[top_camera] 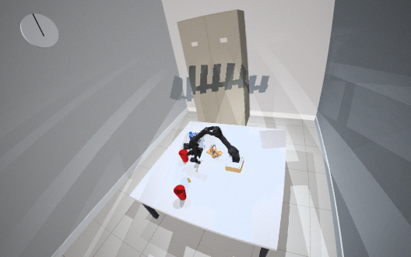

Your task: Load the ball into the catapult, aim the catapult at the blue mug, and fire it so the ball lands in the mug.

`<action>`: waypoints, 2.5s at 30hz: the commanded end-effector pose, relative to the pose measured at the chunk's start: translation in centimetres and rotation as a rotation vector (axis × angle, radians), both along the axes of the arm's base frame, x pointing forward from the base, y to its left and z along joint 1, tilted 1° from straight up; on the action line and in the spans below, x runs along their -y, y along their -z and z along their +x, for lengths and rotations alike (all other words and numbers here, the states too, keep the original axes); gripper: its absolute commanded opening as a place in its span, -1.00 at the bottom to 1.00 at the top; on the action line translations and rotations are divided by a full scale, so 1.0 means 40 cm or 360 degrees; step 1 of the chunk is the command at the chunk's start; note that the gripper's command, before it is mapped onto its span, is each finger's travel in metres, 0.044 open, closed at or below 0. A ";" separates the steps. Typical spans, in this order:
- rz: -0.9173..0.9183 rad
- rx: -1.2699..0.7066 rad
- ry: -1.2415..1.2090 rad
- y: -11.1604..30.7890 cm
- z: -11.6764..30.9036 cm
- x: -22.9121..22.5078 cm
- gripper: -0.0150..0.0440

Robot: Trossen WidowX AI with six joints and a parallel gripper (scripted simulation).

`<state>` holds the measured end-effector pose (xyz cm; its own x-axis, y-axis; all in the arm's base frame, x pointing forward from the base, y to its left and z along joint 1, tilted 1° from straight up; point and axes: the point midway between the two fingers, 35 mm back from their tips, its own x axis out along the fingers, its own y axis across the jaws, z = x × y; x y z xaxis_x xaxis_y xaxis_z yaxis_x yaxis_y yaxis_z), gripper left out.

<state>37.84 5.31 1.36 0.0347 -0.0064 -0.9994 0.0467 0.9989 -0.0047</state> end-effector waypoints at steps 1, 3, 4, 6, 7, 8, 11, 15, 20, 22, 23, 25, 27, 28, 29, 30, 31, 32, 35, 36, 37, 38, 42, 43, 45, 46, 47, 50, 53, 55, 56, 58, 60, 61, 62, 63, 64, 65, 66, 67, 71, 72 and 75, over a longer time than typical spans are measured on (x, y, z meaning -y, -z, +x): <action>0.0002 -0.0011 0.0010 0.020 -0.005 0.000 0.53; 0.0002 -0.0011 0.0010 0.028 -0.004 0.000 0.53; 0.0002 -0.0011 0.0010 0.032 -0.004 0.000 0.53; 0.0002 -0.0011 0.0010 0.040 -0.004 0.000 0.53; 0.0002 -0.0011 0.0010 0.044 -0.004 0.000 0.53; 0.0002 -0.0011 0.0010 0.048 -0.004 0.000 0.53; 0.0002 -0.0011 0.0010 0.060 -0.004 0.001 0.53; 0.0002 -0.0011 0.0010 0.077 -0.004 0.001 0.53; 0.0002 -0.0011 0.0010 0.082 -0.004 0.001 0.35; 0.0002 -0.0011 0.0010 0.082 -0.004 0.001 0.17; 0.0002 -0.0011 0.0010 0.082 -0.004 0.001 0.08; 0.0002 -0.0011 0.0010 0.082 -0.004 0.001 -0.03; 0.0002 -0.0011 0.0010 0.082 -0.004 0.001 -0.08; 0.0002 -0.0011 0.0010 0.082 -0.004 0.001 -0.10; 0.0002 -0.0011 0.0010 0.082 -0.004 0.001 -0.12; 0.0002 -0.0011 0.0010 0.082 -0.004 0.001 -0.14; 0.0002 -0.0011 0.0010 0.082 -0.004 0.001 -0.17; 0.0002 -0.0011 0.0010 0.082 -0.004 0.001 -0.26; 0.0002 -0.0011 0.0010 0.054 0.000 -0.001 -0.49; 0.0002 -0.0010 0.0010 0.035 0.002 -0.002 -0.49; 0.0002 -0.0010 0.0010 0.016 0.004 -0.003 -0.49; 0.0002 -0.0010 0.0010 -0.004 0.005 -0.003 -0.49; 0.0003 -0.0010 0.0010 -0.083 0.004 -0.006 -0.49; 0.0003 -0.0010 0.0010 -0.103 0.003 -0.007 -0.49; 0.0003 -0.0010 0.0010 -0.143 -0.001 -0.007 -0.49; 0.0003 -0.0010 0.0010 -0.163 -0.004 -0.008 -0.49; 0.0003 -0.0010 0.0010 -0.183 -0.007 -0.008 -0.49; 0.0003 -0.0011 0.0010 -0.230 -0.017 -0.008 -0.49; 0.0003 -0.0011 0.0010 -0.233 -0.018 -0.008 -0.49; 0.0001 -0.0022 0.0022 -0.231 -0.024 0.004 -0.49; -0.0001 -0.0035 0.0037 -0.228 -0.031 0.018 -0.49; -0.0005 -0.0069 0.0073 -0.220 -0.051 0.051 -0.49; -0.0007 -0.0103 0.0109 -0.213 -0.072 0.083 -0.49; -0.0008 -0.0120 0.0128 -0.209 -0.083 0.099 -0.49; -0.0008 -0.0137 0.0146 -0.206 -0.094 0.114 -0.49; -0.0008 -0.0154 0.0164 -0.202 -0.106 0.129 -0.49; -0.0007 -0.0171 0.0182 -0.199 -0.118 0.143 -0.49; -0.0006 -0.0188 0.0199 -0.195 -0.130 0.157 -0.49; -0.0005 -0.0206 0.0217 -0.191 -0.143 0.170 -0.49; -0.0003 -0.0223 0.0235 -0.188 -0.156 0.183 -0.49; 0.0007 -0.0292 0.0305 -0.174 -0.210 0.231 -0.49; 0.0011 -0.0309 0.0323 -0.171 -0.224 0.242 -0.49; 0.0024 -0.0359 0.0373 -0.161 -0.266 0.270 -0.49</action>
<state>28.90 -4.57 8.11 -0.1595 0.0132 -0.9871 0.2544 0.9667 -0.0282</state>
